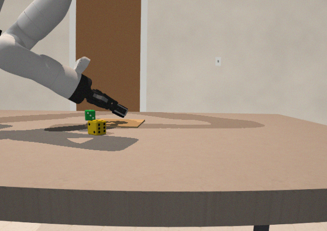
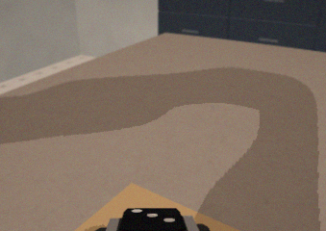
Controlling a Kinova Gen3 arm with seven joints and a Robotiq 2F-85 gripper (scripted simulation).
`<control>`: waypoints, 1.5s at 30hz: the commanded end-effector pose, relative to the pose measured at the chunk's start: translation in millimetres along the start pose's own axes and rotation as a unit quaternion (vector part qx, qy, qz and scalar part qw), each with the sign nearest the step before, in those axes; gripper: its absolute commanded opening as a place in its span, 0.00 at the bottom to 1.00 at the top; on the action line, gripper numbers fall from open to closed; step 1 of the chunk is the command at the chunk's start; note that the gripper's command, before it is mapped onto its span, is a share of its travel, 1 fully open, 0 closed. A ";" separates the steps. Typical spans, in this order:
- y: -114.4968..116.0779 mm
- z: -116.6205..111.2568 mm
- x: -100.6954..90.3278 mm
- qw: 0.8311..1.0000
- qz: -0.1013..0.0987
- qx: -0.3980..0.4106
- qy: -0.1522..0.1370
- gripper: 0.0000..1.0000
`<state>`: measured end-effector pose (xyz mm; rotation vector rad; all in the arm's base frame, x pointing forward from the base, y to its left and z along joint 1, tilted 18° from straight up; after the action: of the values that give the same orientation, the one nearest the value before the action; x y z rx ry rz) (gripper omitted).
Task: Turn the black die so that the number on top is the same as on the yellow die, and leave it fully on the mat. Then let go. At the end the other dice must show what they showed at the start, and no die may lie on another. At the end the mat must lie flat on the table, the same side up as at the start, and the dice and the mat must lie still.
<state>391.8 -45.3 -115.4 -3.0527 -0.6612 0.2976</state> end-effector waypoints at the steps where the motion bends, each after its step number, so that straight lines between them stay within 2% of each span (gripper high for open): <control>1: 0.4 -0.5 0.0 1.000 0.000 0.000 0.000 0.26; 45: 0.4 8.3 4.7 1.000 0.000 0.000 0.000 0.26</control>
<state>394.5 -43.8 -124.6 -3.0530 -0.6610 0.2972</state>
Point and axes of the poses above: the point where the finger pads meet when closed, its own x axis out along the fingers, its own y axis across the jaws, z = x × y, the point moved 8 cm from there along -x, back along the fingers
